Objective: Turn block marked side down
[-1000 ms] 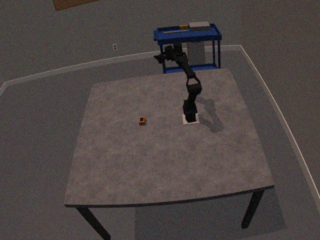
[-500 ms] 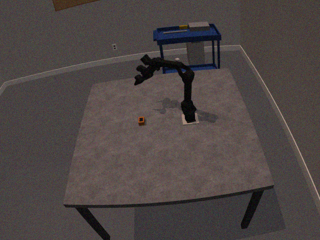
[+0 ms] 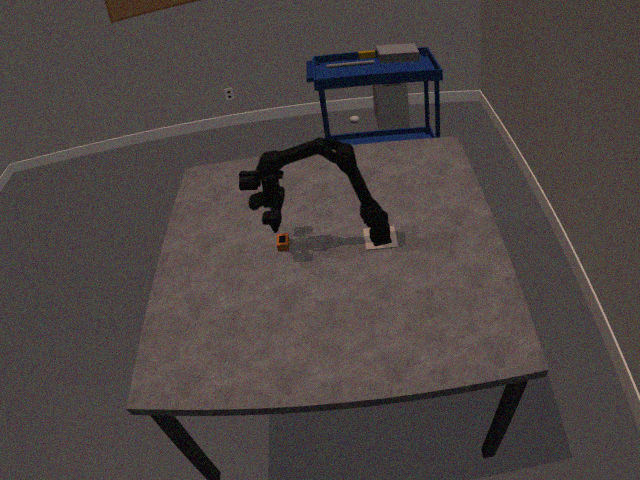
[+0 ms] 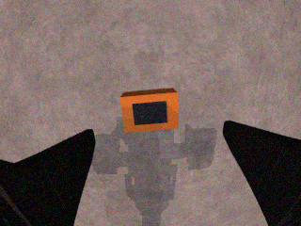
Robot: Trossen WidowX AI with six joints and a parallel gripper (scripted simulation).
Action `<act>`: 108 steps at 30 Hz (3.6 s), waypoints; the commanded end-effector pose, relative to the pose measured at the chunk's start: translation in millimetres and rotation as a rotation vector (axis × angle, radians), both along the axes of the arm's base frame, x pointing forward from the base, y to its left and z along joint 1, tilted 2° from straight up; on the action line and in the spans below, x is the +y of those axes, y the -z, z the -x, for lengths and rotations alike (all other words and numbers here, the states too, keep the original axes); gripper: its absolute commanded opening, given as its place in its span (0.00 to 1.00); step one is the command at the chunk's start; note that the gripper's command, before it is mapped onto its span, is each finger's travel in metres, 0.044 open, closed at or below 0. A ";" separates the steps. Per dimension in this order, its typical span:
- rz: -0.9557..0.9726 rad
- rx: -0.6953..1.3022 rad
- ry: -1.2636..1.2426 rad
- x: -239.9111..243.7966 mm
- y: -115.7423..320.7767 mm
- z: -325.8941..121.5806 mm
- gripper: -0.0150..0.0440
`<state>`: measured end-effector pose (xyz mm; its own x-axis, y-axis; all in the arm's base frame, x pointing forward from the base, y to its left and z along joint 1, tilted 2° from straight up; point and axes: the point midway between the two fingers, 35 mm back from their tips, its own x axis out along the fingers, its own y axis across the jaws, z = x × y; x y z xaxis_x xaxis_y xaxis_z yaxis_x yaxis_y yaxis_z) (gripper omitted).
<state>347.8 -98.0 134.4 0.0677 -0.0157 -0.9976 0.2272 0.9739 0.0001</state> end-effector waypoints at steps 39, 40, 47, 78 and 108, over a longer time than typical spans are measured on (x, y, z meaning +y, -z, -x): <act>0.030 0.060 -0.041 6.0 76.9 3.5 1.00; 0.030 0.060 -0.041 5.9 78.6 3.5 1.00; 0.030 0.060 -0.041 5.7 85.8 3.8 1.00; 0.030 0.060 -0.041 6.3 70.9 3.5 0.32; 0.090 -0.249 -0.044 6.2 63.9 2.5 0.25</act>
<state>346.9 -92.8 70.9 0.2602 -0.0903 -0.9613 0.1944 0.9801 -0.0395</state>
